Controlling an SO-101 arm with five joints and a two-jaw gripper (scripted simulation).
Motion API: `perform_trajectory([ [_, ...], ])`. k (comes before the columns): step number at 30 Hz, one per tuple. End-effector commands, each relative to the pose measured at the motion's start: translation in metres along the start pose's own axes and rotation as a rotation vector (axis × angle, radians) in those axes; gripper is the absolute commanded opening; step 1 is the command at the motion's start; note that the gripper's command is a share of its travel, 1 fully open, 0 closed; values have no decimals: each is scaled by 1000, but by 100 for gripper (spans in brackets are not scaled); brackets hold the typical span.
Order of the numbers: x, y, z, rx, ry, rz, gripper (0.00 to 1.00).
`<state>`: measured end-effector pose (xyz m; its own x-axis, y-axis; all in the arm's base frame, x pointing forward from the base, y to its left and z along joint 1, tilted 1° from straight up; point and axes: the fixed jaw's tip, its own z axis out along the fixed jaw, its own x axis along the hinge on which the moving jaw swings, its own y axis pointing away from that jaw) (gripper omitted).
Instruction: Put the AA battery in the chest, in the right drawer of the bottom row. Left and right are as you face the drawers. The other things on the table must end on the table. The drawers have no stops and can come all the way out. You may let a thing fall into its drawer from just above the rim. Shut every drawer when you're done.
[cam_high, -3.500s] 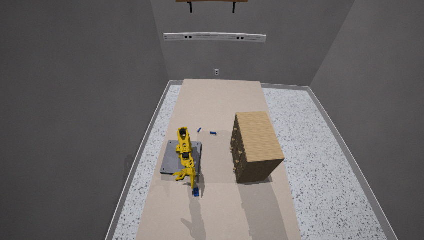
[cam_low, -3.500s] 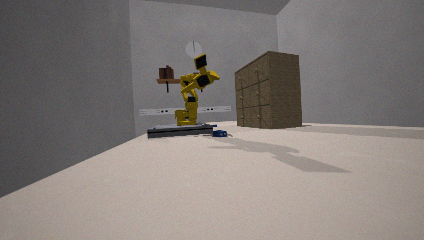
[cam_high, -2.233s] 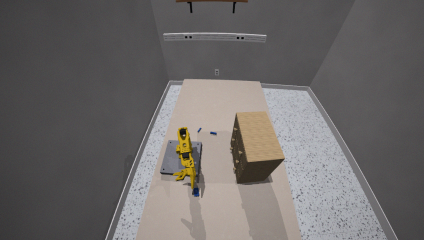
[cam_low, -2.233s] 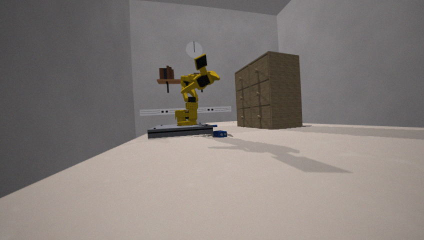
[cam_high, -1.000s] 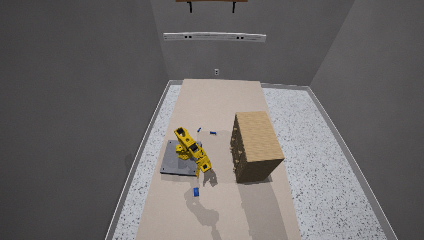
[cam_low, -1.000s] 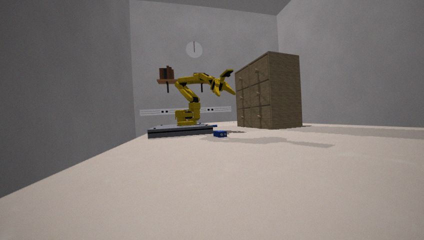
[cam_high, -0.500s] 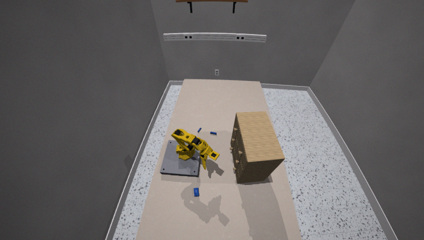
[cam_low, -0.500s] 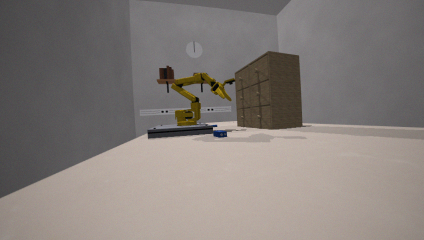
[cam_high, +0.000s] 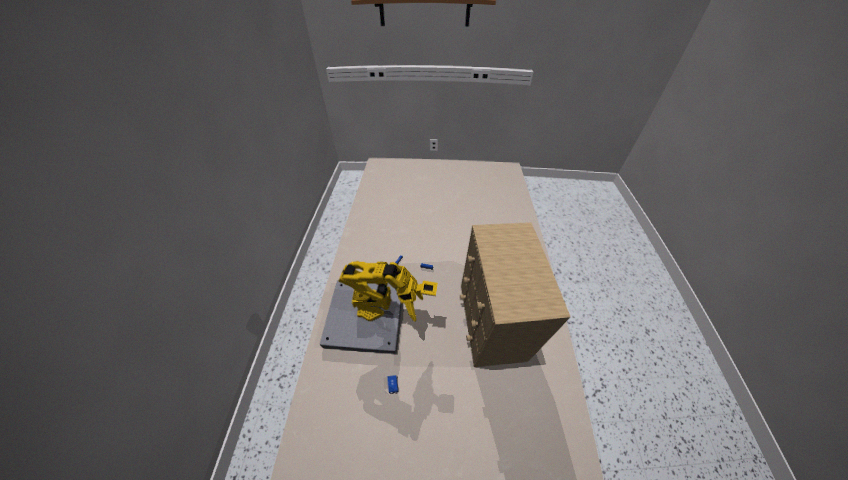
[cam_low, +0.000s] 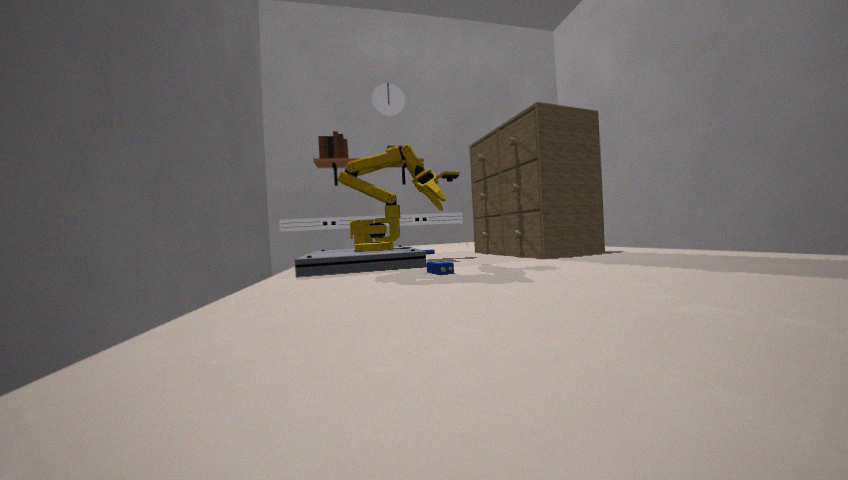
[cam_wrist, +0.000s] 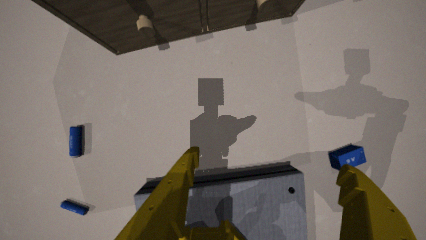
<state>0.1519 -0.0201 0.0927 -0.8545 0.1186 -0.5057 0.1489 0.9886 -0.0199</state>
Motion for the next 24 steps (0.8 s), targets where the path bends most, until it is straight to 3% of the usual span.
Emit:
perform_trajectory([
  [1, 1, 6, -5, -22, 1, -42, 50],
  [14, 1, 6, -5, -22, 1, -42, 50],
  [24, -20, -3, 15, 17, -106, -138, 47],
])
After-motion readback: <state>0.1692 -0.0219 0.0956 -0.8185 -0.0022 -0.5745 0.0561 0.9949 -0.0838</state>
